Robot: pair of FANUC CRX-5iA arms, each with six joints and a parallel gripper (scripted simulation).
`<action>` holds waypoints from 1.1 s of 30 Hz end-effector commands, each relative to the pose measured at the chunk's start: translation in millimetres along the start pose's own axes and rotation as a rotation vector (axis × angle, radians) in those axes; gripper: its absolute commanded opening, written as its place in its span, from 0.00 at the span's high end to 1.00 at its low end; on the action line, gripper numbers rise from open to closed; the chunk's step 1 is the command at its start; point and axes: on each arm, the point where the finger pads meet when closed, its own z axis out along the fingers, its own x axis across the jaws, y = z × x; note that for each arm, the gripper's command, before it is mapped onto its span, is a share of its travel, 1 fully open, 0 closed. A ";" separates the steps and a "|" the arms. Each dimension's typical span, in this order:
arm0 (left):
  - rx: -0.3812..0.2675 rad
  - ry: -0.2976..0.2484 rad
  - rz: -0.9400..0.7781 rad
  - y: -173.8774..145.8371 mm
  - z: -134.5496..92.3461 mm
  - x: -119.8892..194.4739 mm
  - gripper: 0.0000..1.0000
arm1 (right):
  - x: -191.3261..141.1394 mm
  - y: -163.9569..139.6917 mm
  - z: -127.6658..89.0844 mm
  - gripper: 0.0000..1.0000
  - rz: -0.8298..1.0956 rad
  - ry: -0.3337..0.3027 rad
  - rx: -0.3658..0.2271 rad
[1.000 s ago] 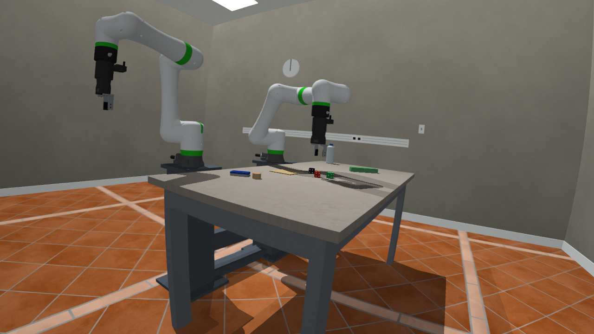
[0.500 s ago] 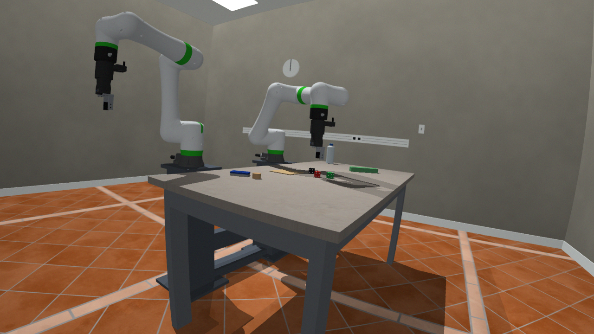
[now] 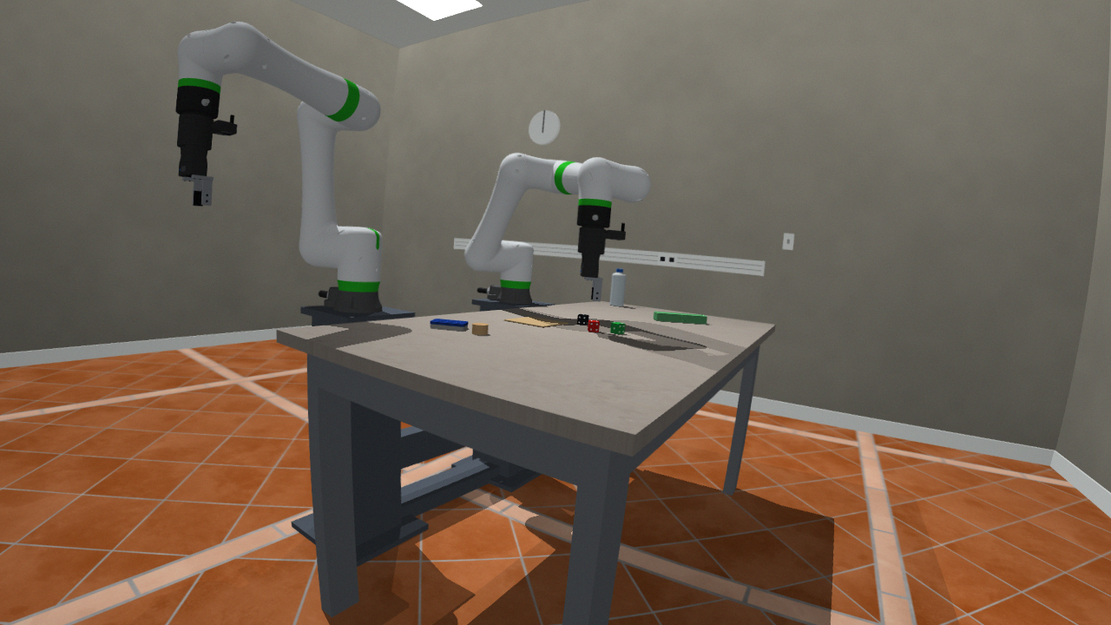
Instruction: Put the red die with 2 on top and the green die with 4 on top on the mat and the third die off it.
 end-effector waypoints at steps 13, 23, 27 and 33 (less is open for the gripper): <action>0.000 0.003 0.001 -0.2 -1.6 0.5 0.13 | -0.2 0.3 -0.9 0.00 0.000 0.000 -0.002; 0.000 0.004 0.001 -0.2 1.0 0.5 0.13 | -0.2 0.3 -0.9 0.00 0.000 0.000 -0.002; 0.000 0.004 0.001 -0.3 4.1 0.4 0.13 | -0.2 0.3 -0.9 0.00 0.000 0.000 -0.002; 0.000 0.004 0.001 -0.3 8.6 0.4 0.13 | -0.2 0.3 -0.9 0.00 0.000 0.000 -0.002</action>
